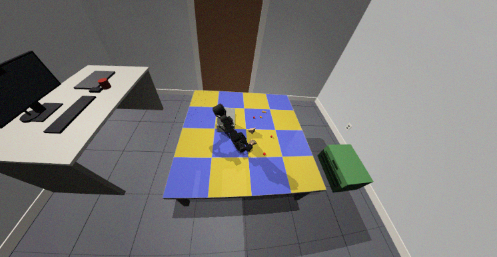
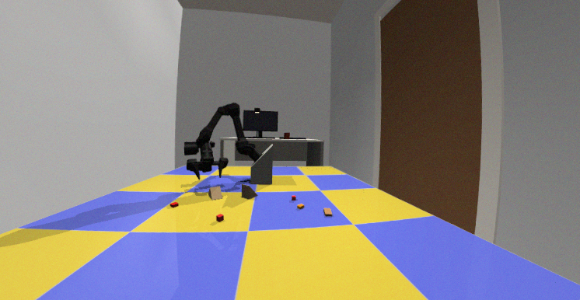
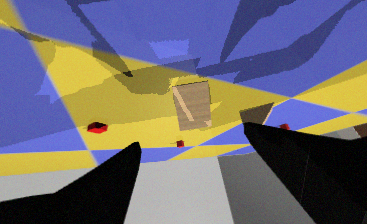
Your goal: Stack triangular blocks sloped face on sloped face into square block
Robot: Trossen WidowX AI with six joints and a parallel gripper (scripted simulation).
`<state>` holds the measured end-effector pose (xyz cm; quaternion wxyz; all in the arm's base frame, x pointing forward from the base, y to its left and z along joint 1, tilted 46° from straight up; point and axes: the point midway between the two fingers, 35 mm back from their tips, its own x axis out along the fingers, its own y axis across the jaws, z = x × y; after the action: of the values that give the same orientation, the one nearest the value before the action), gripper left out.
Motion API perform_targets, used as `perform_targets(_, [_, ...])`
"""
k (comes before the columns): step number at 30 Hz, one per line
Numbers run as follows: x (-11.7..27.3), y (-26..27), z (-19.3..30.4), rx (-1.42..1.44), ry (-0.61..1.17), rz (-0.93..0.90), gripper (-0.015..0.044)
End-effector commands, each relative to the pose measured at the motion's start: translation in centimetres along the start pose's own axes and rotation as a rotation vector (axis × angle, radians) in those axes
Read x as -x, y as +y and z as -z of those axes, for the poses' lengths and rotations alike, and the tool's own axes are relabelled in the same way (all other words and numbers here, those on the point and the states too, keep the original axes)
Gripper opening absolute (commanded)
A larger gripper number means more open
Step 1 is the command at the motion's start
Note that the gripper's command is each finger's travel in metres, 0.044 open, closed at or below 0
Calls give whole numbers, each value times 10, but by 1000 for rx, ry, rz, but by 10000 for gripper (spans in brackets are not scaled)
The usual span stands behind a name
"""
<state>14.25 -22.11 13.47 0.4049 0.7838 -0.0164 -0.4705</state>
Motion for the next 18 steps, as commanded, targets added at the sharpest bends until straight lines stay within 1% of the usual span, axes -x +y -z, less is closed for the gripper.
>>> perform_targets(1, [-29,-3,-1,-11,0,17,440])
perform_targets(9, [-78,-9,3,-13,3,15,440])
perform_targets(18, [-81,-10,3,-13,3,15,440])
